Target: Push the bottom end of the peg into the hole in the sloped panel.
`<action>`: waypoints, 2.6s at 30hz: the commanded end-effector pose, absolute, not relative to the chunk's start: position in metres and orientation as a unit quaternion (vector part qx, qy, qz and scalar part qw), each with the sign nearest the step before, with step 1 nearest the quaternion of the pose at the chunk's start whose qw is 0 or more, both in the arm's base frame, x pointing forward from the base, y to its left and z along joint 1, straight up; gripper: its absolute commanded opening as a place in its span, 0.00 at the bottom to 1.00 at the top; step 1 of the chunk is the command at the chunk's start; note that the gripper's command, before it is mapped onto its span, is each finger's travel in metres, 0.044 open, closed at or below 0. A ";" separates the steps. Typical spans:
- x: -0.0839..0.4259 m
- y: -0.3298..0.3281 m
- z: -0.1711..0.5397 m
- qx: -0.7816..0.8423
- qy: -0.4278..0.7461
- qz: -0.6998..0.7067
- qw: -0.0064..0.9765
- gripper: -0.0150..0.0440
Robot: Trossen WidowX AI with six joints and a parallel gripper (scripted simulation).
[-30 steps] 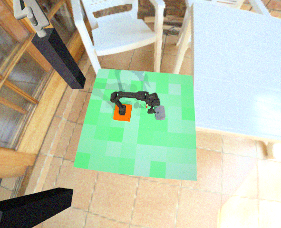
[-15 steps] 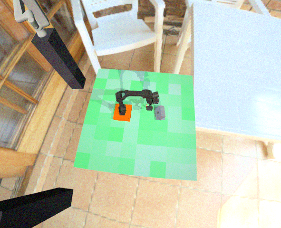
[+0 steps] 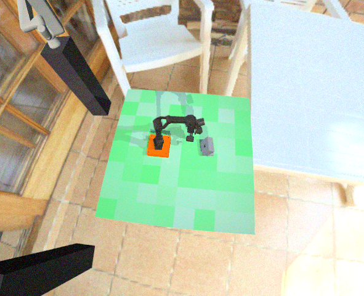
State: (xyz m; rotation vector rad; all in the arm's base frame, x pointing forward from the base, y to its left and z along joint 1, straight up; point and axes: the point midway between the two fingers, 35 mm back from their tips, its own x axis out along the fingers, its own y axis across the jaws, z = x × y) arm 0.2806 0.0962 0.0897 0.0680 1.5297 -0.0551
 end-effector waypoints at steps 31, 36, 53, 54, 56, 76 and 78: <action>0.281 0.097 0.036 0.032 0.698 -0.026 0.715 1.00; 0.280 0.097 0.028 0.032 0.698 -0.026 0.715 1.00; 0.280 0.097 0.028 0.030 0.697 -0.026 0.716 0.51; 0.280 0.097 0.028 0.030 0.697 -0.026 0.716 0.47; 0.280 0.097 0.028 0.030 0.697 -0.026 0.716 0.38; 0.282 0.097 0.064 0.031 0.697 -0.026 0.716 0.25; 0.282 0.097 0.073 0.031 0.697 -0.026 0.716 0.25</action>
